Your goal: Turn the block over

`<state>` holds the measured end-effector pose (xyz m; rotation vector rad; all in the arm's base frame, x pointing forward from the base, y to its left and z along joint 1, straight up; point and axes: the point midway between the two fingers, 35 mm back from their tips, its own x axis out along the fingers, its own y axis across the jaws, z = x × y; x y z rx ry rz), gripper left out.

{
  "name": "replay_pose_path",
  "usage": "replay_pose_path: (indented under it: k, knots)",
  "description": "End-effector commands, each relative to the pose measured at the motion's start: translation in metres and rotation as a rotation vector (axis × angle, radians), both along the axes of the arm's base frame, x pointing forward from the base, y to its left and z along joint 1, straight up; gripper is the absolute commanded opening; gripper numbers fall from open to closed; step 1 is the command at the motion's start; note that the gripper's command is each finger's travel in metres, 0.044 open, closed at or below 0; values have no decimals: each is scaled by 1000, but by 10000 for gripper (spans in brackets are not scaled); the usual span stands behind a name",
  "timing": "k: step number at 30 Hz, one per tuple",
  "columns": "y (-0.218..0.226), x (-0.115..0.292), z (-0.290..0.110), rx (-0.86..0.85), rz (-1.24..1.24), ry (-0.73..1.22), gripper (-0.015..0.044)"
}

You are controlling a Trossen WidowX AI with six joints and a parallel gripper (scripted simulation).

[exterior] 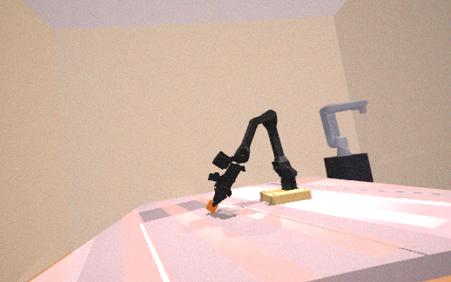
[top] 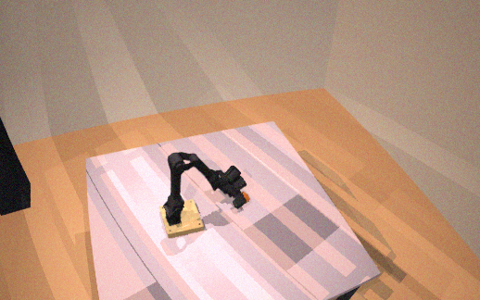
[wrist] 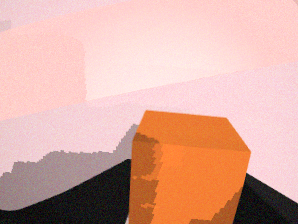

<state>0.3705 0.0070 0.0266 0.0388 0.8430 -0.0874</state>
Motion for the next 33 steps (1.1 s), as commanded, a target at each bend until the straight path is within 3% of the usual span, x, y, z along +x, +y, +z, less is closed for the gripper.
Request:
replay_pose_path:
  k: [1, 20, 33]
  knots:
    - [0, 0, -6, -10, 1, -53, 0]
    - [-1, -14, -10, -33, -3, -329, 0]
    - [-1, -16, -6, -36, -4, -365, 0]
